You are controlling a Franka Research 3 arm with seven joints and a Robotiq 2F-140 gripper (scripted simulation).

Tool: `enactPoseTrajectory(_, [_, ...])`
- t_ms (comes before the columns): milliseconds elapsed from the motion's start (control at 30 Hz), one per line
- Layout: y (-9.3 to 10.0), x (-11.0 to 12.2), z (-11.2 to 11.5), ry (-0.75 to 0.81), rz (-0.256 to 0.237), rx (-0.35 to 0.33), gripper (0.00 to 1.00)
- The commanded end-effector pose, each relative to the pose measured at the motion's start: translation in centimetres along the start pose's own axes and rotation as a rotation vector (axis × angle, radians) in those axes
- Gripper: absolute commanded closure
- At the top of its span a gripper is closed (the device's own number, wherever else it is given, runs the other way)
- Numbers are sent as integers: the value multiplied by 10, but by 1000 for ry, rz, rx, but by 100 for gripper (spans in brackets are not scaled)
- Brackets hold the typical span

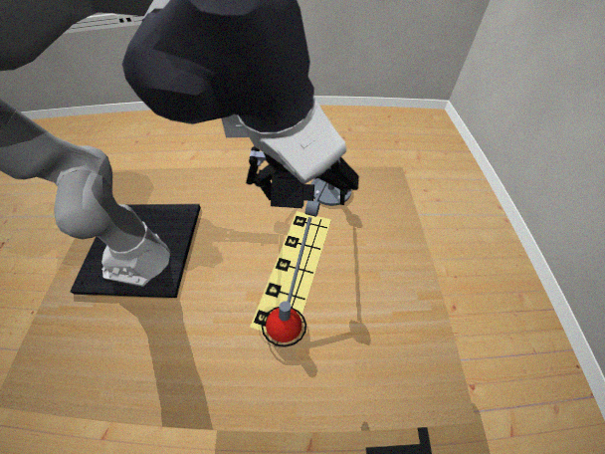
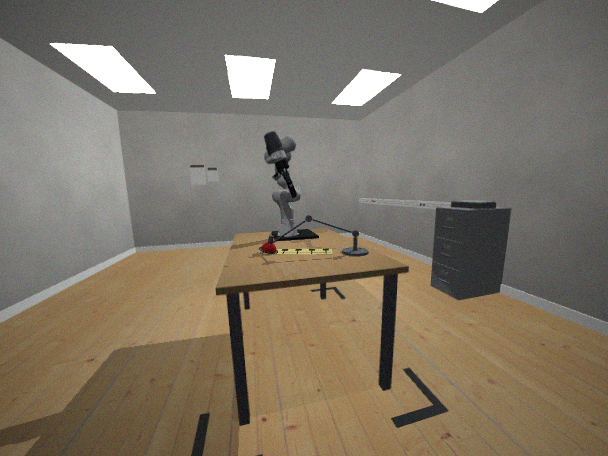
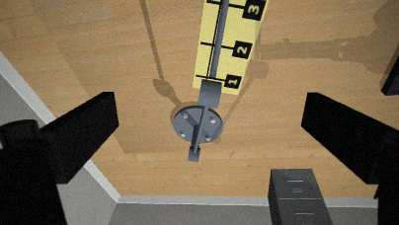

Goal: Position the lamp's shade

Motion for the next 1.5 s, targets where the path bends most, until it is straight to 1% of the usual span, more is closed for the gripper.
enactPoseTrajectory(0, [-3, -3, 11, -30, -7, -4, 0])
enactPoseTrajectory(33, [-3, -3, 11, -30, -7, -4, 0])
enactPoseTrajectory(533, [-26, -3, 71, 4, 2, 0, 0])
enactPoseTrajectory(600, [-26, -3, 71, 4, 2, 0, 0])
enactPoseTrajectory(1100, [-47, -1, 131, 41, 7, 2, 0])
enactPoseTrajectory(1167, [-47, -1, 131, 41, 7, 2, 0])
enactPoseTrajectory(1467, [-49, -17, 137, 62, 11, 3, 0])
Point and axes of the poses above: the point where the finger pads meet when closed, its own y axis back along the fingers, its own x axis across the jaws, z = x × y, the point moved 1 cm from there along y, back along the fingers, and after that the axes turned 5 degrees about y, right-handed, at the moved point
